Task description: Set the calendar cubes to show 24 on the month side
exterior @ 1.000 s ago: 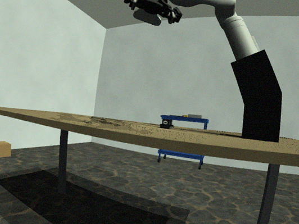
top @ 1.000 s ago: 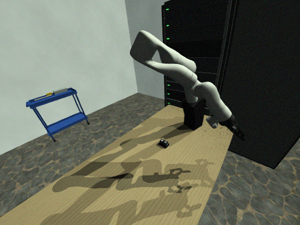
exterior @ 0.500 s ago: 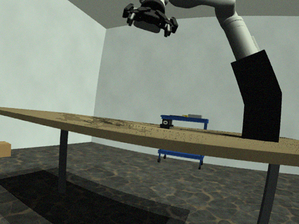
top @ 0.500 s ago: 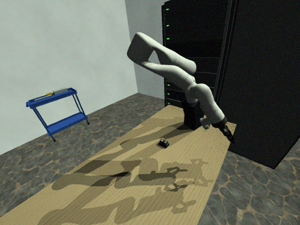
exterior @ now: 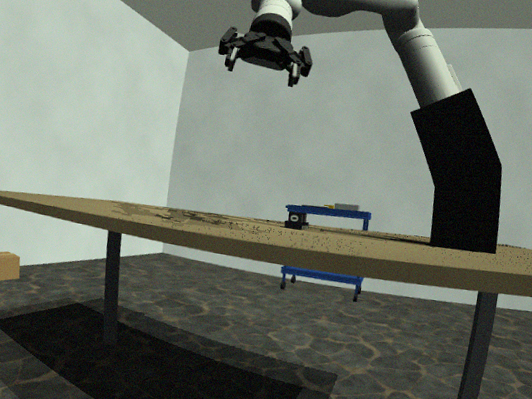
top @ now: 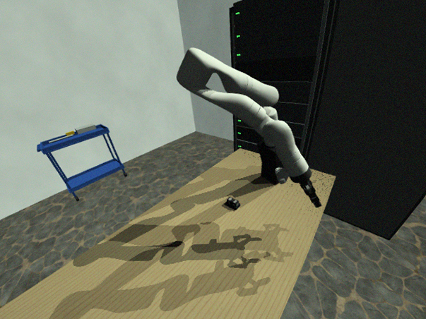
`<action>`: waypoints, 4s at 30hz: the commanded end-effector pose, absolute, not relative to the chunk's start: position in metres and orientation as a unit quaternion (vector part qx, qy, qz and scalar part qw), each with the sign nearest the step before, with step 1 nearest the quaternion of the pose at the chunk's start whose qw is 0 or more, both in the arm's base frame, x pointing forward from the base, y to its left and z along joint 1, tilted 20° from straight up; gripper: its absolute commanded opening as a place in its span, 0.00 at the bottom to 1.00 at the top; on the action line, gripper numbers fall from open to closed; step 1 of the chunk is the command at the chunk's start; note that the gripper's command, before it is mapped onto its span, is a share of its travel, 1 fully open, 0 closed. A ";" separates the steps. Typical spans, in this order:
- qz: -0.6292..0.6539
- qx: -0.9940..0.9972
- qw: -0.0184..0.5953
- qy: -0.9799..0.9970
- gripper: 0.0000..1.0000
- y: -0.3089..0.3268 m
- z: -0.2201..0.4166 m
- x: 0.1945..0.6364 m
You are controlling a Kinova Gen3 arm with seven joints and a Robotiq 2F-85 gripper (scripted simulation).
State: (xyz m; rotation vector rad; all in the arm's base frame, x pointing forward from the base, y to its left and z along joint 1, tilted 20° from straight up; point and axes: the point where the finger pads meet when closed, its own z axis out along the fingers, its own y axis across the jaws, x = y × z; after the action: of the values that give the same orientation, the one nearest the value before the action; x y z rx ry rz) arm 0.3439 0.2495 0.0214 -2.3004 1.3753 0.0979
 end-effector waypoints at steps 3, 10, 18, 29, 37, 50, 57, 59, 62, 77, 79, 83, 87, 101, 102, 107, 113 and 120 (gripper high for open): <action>0.015 -0.822 0.214 0.527 1.00 0.216 0.014 0.354; 0.014 -0.822 0.216 0.527 1.00 0.216 0.015 0.356; -0.006 -0.809 0.203 0.552 1.00 0.183 0.009 0.364; -0.023 -0.796 0.189 0.574 1.00 0.151 0.005 0.369; -0.025 -0.795 0.191 0.575 1.00 0.151 0.005 0.372; -0.056 -0.769 0.165 0.615 1.00 0.091 -0.001 0.374; -0.058 -0.768 0.167 0.616 1.00 0.092 -0.001 0.377; -0.058 -0.768 0.167 0.616 1.00 0.092 -0.001 0.377; -0.058 -0.768 0.167 0.616 1.00 0.092 -0.001 0.377; -0.083 -0.742 0.143 0.649 1.00 0.039 -0.004 0.372; -0.083 -0.742 0.143 0.649 1.00 0.039 -0.004 0.372; -0.086 -0.741 0.145 0.650 1.00 0.039 -0.004 0.377; -0.095 -0.730 0.132 0.664 1.00 0.016 -0.005 0.370; -0.106 -0.718 0.123 0.677 1.00 -0.004 -0.005 0.367; -0.107 -0.717 0.124 0.678 1.00 -0.005 -0.005 0.369; -0.108 -0.717 0.125 0.678 1.00 -0.005 -0.005 0.371; -0.116 -0.706 0.114 0.689 1.00 -0.023 -0.005 0.364; -0.118 -0.705 0.116 0.689 1.00 -0.023 -0.005 0.367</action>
State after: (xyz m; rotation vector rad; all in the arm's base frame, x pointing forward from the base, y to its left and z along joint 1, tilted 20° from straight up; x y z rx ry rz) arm 0.3643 -0.0189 -0.0063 -2.0787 2.0096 -0.3262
